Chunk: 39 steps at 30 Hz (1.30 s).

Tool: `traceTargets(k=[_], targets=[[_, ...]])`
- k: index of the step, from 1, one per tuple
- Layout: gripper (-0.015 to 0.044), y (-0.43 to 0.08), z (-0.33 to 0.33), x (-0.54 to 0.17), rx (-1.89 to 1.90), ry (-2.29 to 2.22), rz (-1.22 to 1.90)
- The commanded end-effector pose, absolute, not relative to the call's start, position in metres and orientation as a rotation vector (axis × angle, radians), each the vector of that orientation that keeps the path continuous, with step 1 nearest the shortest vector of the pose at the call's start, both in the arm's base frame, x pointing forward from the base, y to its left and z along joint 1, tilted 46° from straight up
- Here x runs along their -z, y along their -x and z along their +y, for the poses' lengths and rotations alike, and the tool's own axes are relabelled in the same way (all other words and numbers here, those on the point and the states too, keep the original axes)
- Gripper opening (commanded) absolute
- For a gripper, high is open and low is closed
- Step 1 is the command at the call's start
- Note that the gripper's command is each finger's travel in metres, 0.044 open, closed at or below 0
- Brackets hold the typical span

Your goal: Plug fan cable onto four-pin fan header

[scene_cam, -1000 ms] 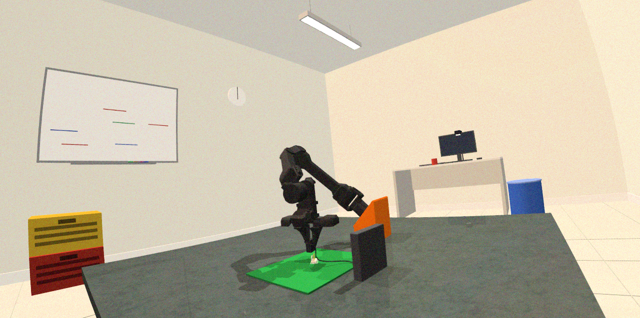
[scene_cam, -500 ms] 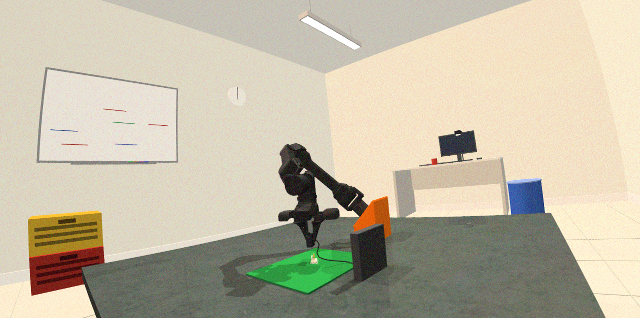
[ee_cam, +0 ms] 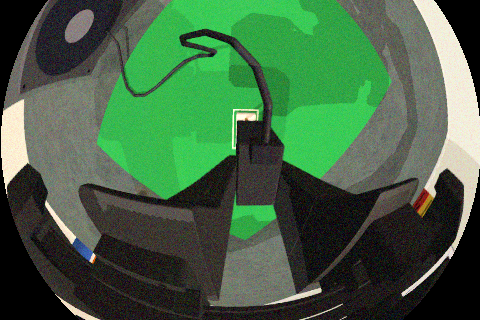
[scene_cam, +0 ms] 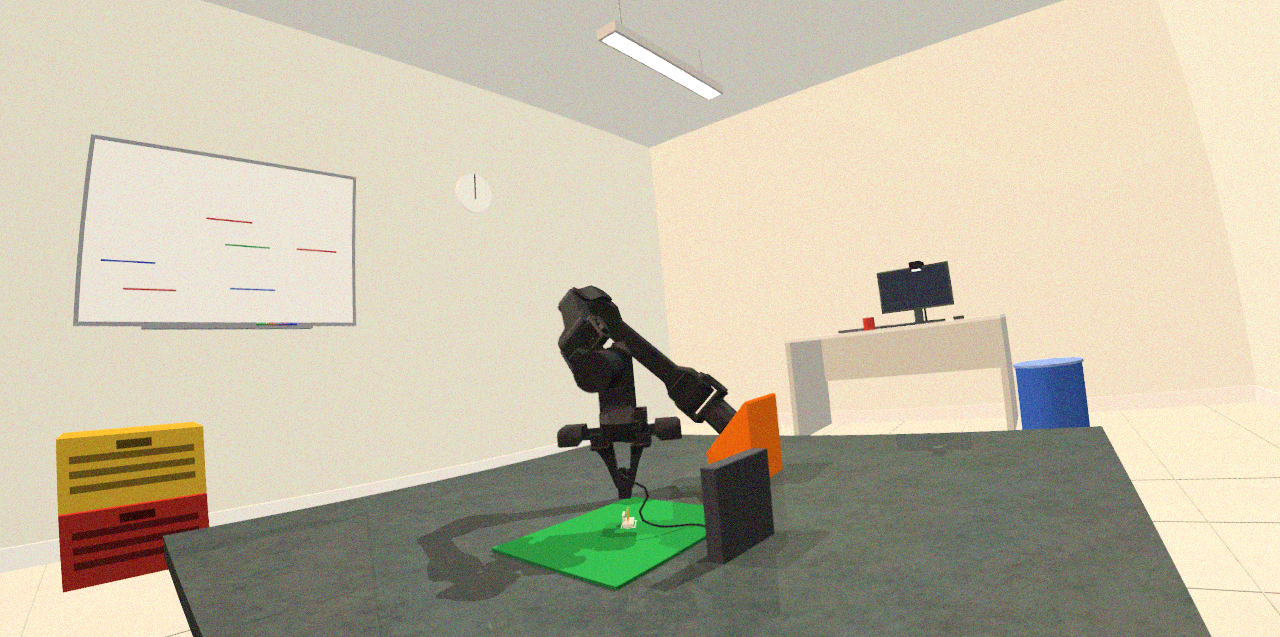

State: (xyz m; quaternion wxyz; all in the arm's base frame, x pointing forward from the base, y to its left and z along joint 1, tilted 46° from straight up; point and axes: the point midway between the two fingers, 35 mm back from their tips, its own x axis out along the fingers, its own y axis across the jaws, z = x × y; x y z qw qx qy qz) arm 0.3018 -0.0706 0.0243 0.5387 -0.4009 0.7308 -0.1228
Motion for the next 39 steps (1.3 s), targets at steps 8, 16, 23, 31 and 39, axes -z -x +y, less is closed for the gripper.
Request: traceTargets(k=[8, 16, 23, 31, 39], targets=[[0.0, -0.3, -0.069, -0.027, 0.278, 0.957, 1.738], [0.0, -0.298, -0.069, -0.027, 0.274, 0.96, 1.739], [0.0, -0.297, -0.069, -0.027, 0.273, 0.96, 1.74], [0.0, -0.295, -0.085, -0.012, 0.274, 0.961, 1.74], [0.0, -0.295, -0.085, -0.012, 0.274, 0.961, 1.74]])
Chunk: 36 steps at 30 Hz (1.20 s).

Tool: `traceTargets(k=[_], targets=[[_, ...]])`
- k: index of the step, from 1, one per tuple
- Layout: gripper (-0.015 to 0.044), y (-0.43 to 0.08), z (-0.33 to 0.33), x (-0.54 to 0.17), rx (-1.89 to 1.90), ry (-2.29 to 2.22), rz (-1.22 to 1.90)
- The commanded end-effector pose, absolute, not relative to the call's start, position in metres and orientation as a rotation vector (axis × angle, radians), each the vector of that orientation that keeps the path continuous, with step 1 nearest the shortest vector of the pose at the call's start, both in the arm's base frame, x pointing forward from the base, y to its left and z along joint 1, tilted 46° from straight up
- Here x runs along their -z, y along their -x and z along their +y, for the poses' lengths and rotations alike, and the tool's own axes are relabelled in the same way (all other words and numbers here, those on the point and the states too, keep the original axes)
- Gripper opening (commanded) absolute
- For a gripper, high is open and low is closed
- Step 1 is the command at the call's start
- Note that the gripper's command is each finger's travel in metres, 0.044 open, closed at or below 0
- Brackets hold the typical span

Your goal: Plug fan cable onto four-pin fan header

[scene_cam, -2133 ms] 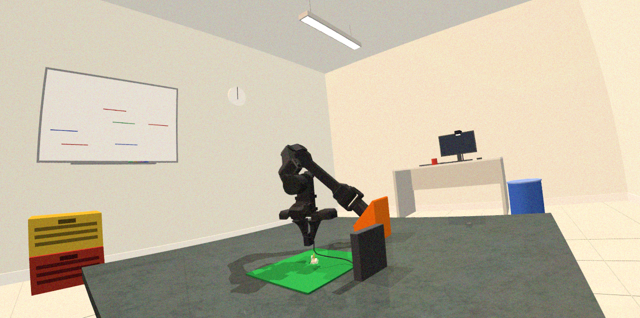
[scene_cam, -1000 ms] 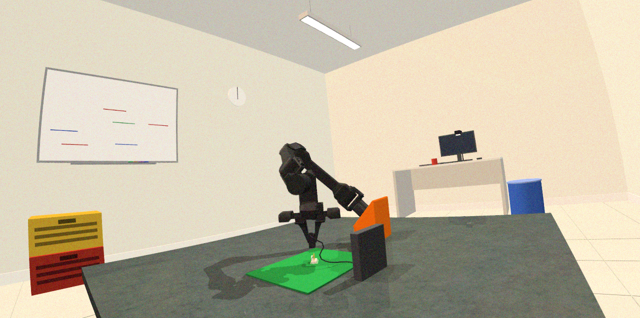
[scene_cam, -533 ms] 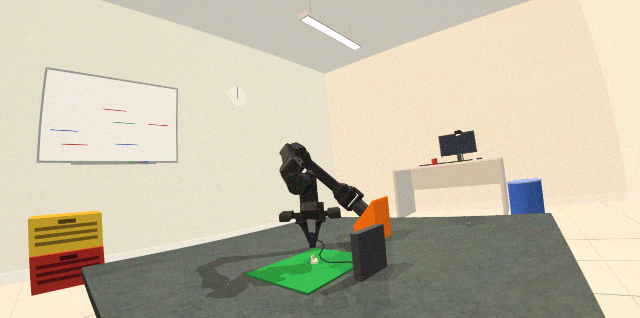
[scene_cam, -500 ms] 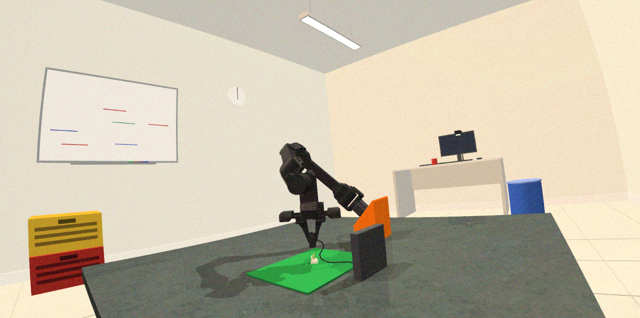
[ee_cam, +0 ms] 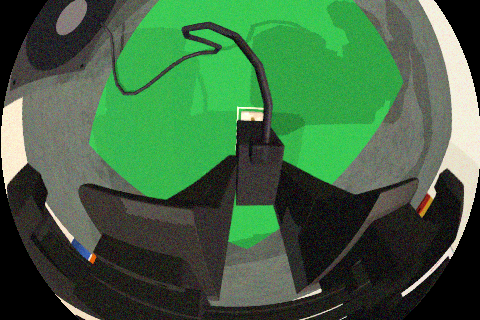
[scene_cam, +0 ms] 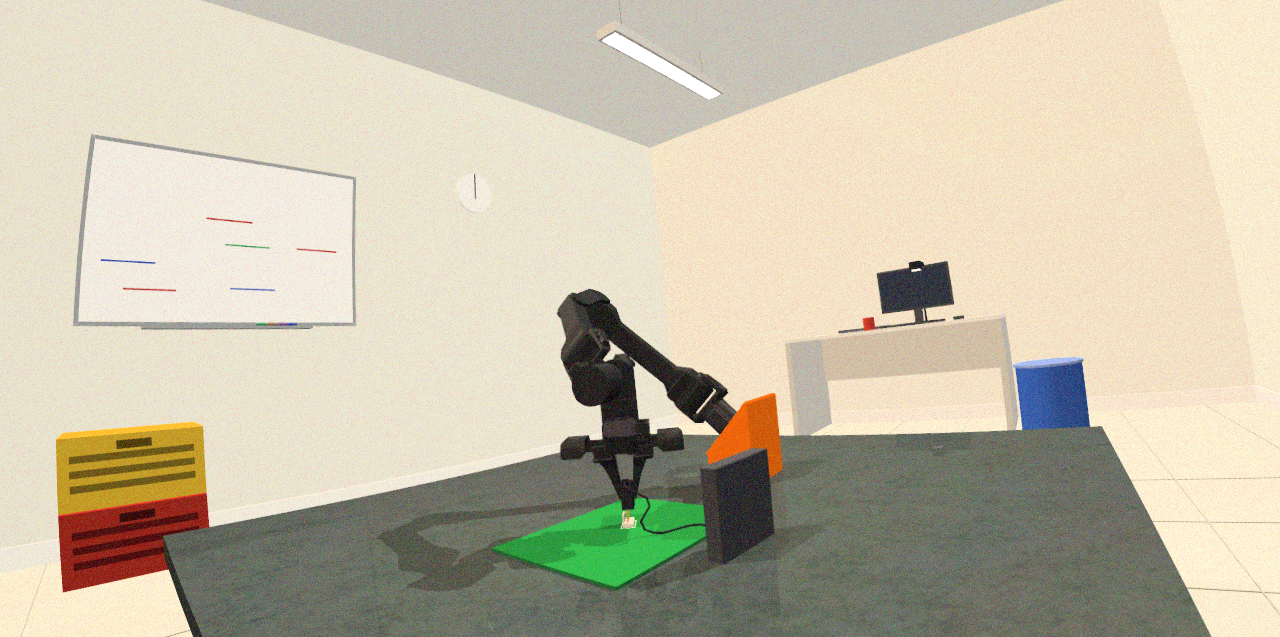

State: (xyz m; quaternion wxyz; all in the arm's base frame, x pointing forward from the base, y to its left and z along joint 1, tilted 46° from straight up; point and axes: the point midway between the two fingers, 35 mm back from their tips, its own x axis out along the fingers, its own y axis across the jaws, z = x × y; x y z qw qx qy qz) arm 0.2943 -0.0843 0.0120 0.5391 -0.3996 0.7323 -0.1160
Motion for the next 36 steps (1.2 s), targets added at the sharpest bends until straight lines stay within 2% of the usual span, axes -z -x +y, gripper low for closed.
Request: traceTargets(k=[1, 36], targets=[[0.0, -0.2952, -0.0854, -0.0126, 0.275, 0.961, 1.739], [0.0, -0.2958, -0.0893, -0.0109, 0.277, 0.959, 1.739]])
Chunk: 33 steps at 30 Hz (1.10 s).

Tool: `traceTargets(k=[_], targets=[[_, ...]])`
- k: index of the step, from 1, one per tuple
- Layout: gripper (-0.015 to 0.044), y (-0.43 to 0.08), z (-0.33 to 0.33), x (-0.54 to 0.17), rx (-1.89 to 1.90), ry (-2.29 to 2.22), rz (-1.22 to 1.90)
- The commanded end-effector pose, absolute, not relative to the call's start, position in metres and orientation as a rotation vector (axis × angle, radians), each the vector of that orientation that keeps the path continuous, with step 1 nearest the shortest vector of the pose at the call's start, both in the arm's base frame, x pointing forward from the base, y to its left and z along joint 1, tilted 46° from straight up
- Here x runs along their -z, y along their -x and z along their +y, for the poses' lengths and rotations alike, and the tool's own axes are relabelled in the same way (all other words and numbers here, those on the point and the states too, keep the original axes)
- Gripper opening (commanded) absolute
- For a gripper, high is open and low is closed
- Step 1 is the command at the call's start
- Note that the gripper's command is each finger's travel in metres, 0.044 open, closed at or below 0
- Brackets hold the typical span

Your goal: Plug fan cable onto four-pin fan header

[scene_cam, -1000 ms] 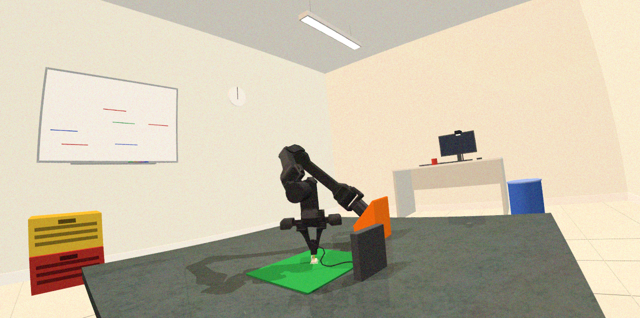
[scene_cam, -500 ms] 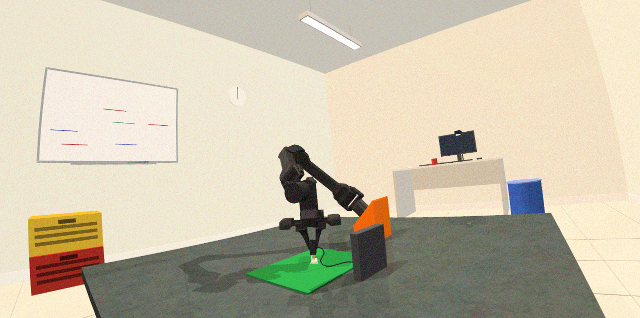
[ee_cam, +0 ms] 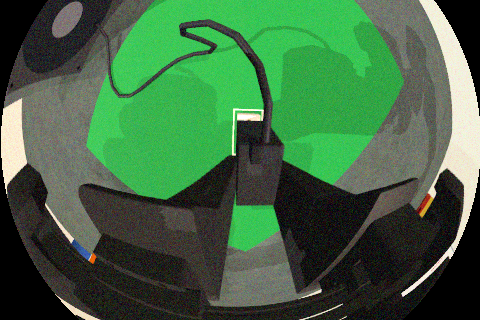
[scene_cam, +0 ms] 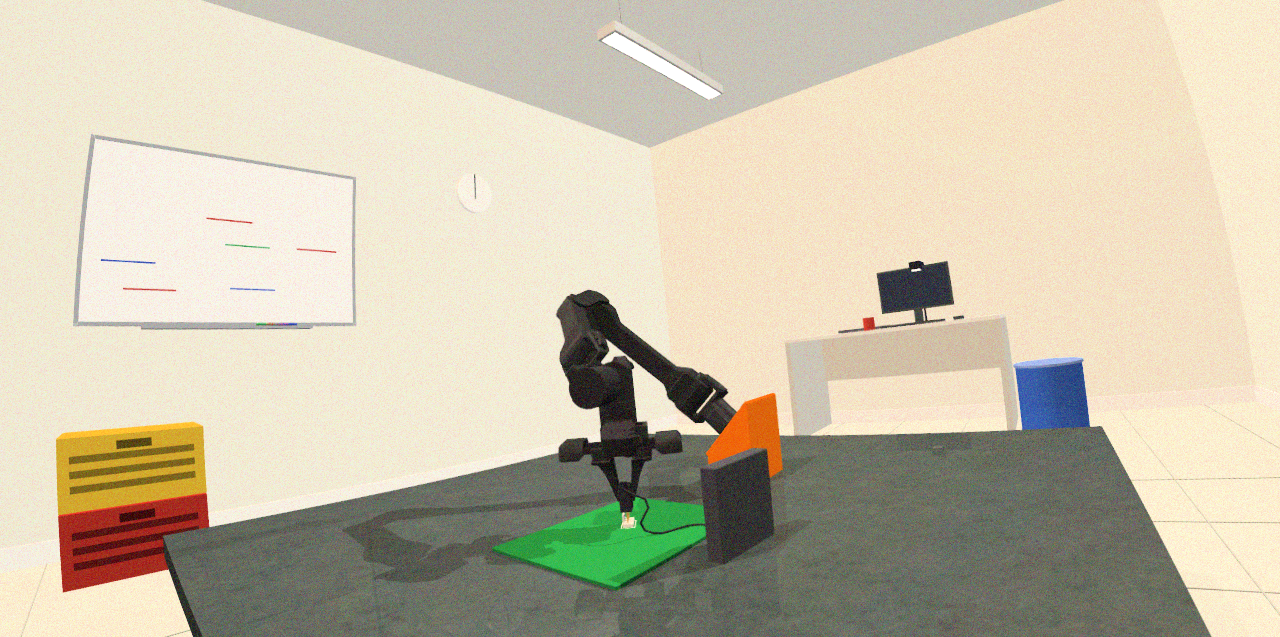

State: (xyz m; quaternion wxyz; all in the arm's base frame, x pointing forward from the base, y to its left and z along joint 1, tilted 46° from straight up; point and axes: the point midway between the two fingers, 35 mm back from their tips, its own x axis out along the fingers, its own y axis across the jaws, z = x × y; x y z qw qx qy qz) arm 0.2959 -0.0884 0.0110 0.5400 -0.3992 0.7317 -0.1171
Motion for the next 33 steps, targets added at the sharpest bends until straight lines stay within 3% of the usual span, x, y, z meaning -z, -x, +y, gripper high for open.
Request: traceTargets(k=[1, 33], targets=[[0.0, -0.296, -0.089, -0.011, 0.277, 0.96, 1.739], [0.0, -0.294, -0.1, -0.001, 0.277, 0.96, 1.739]])
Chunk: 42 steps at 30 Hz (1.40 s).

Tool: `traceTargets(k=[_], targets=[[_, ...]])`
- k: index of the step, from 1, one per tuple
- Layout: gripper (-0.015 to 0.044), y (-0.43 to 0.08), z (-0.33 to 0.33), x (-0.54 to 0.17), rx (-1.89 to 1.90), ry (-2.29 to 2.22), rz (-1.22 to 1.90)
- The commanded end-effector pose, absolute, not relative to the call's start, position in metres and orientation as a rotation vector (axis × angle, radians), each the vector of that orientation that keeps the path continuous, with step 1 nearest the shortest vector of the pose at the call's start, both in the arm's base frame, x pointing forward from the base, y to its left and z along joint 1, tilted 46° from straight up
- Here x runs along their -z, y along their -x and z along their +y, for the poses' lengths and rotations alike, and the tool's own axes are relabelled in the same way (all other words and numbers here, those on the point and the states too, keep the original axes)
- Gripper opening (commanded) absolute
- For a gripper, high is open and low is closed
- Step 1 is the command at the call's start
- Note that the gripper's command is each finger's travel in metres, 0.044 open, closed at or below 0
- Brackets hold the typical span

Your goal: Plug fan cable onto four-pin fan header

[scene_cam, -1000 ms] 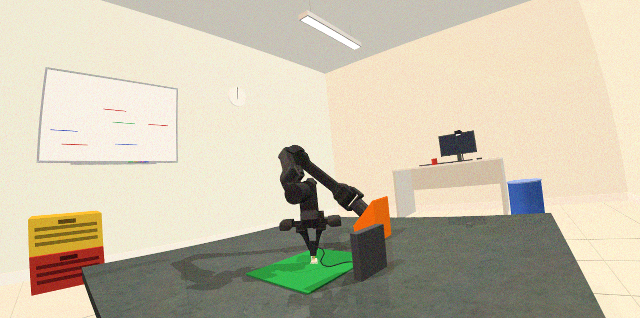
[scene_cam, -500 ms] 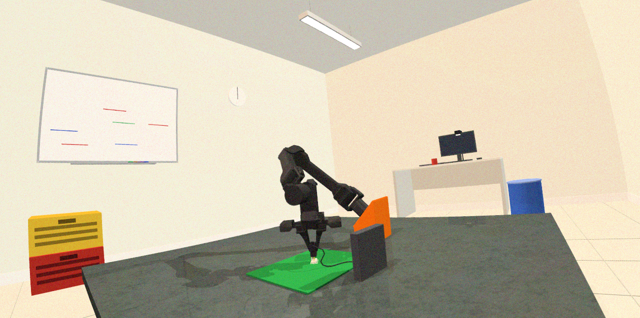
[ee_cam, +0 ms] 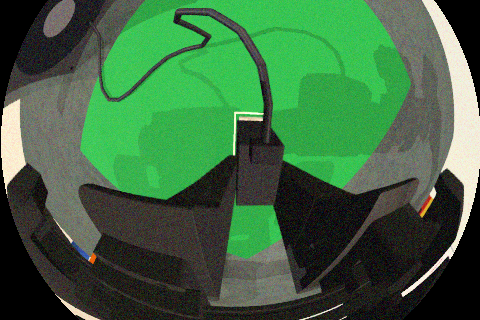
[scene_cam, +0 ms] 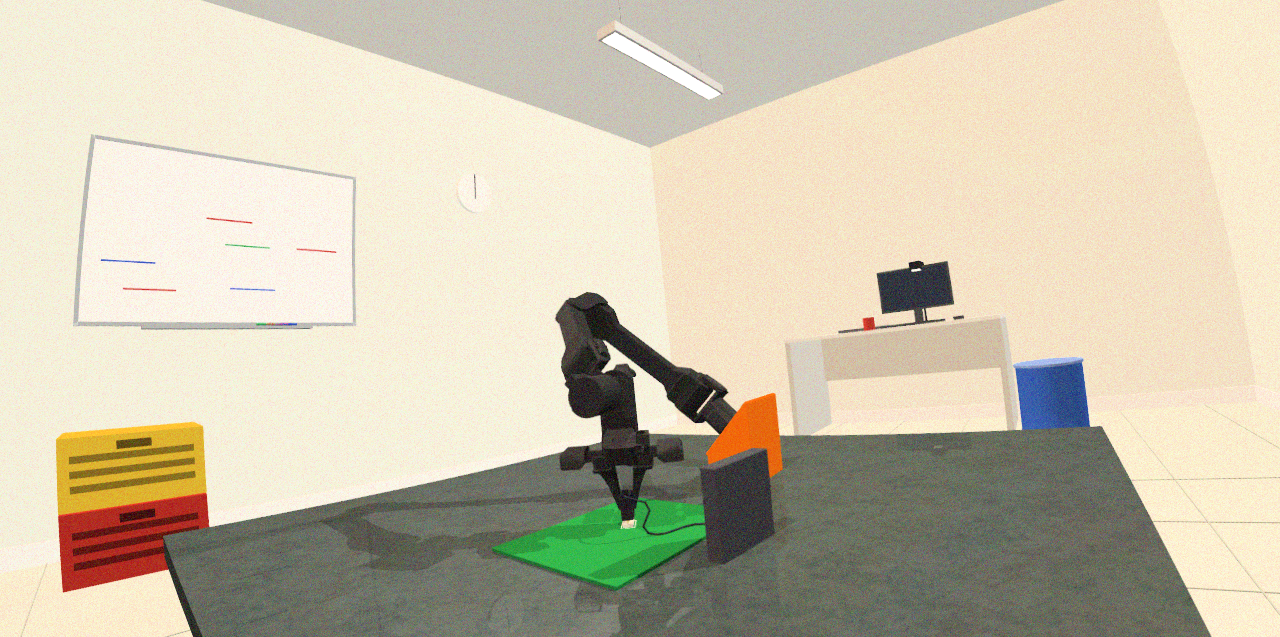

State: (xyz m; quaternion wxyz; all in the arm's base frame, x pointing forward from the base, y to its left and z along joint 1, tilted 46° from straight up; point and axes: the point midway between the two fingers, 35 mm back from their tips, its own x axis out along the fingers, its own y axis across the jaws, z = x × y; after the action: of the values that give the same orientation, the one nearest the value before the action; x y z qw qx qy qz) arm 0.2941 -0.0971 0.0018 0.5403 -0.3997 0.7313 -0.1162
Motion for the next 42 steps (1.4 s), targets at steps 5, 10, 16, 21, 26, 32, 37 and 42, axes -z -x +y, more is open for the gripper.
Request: traceTargets(k=[5, 10, 16, 21, 26, 32, 37, 42], targets=[[0.0, -0.293, -0.102, 0.002, 0.277, 0.96, 1.739], [0.0053, -0.294, -0.101, 0.002, 0.276, 0.953, 1.738], [0.021, -0.294, -0.101, 0.002, 0.276, 0.953, 1.738], [0.026, -0.294, -0.098, 0.0, 0.276, 0.953, 1.738], [0.026, -0.299, -0.061, -0.036, 0.275, 0.959, 1.739], [0.026, -0.294, -0.064, -0.041, 0.274, 0.959, 1.739], [0.026, -0.253, -0.085, -0.071, 0.273, 0.959, 1.741], [0.026, -0.208, -0.101, -0.09, 0.274, 0.962, 1.743]])
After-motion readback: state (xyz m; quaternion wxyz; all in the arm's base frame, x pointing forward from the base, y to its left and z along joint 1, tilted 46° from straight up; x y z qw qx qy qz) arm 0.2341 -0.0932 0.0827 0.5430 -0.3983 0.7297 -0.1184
